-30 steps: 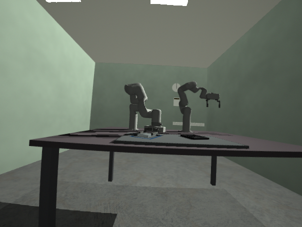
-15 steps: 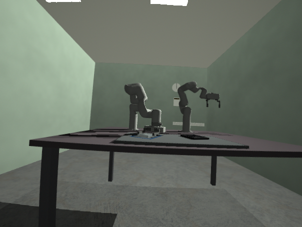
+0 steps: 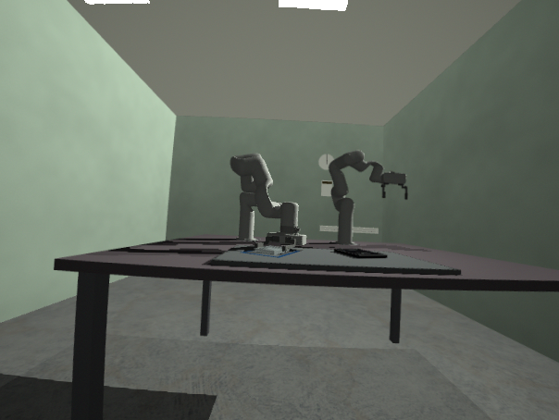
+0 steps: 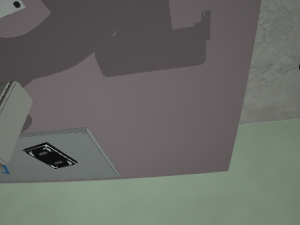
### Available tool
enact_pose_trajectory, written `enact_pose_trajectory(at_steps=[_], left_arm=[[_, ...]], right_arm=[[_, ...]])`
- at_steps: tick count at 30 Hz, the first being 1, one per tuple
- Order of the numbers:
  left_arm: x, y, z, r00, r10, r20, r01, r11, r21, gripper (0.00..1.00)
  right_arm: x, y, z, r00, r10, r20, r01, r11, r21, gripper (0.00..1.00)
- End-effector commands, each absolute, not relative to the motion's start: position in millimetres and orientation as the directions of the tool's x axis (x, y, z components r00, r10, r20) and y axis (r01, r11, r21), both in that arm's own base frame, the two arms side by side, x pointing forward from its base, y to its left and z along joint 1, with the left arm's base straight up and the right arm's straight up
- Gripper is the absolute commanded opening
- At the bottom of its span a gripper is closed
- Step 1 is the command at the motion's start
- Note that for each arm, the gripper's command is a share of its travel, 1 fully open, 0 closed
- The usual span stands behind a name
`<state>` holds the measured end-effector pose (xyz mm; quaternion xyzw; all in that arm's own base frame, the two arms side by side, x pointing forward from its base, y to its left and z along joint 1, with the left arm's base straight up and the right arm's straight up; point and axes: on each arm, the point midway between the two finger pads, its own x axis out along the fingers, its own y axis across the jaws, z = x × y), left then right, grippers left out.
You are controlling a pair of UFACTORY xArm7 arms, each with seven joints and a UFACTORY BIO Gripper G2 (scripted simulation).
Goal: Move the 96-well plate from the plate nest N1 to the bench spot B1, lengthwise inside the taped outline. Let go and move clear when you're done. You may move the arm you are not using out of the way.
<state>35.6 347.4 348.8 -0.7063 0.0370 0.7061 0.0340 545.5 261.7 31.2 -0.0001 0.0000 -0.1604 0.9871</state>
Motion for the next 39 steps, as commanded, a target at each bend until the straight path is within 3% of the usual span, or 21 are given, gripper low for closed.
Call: enact_pose_trajectory(at_steps=[1,39], left_arm=[[36,348,350,0.0,-0.001,-1.0,-0.1,-0.995,0.001,1.0],[36,348,350,0.0,-0.001,-1.0,-0.1,-0.995,0.001,1.0]], right_arm=[[546,263,33,0.949,-0.316,0.003,0.316,0.949,0.003,0.37],[546,263,105,0.949,-0.316,0.003,0.316,0.949,0.003,0.37]])
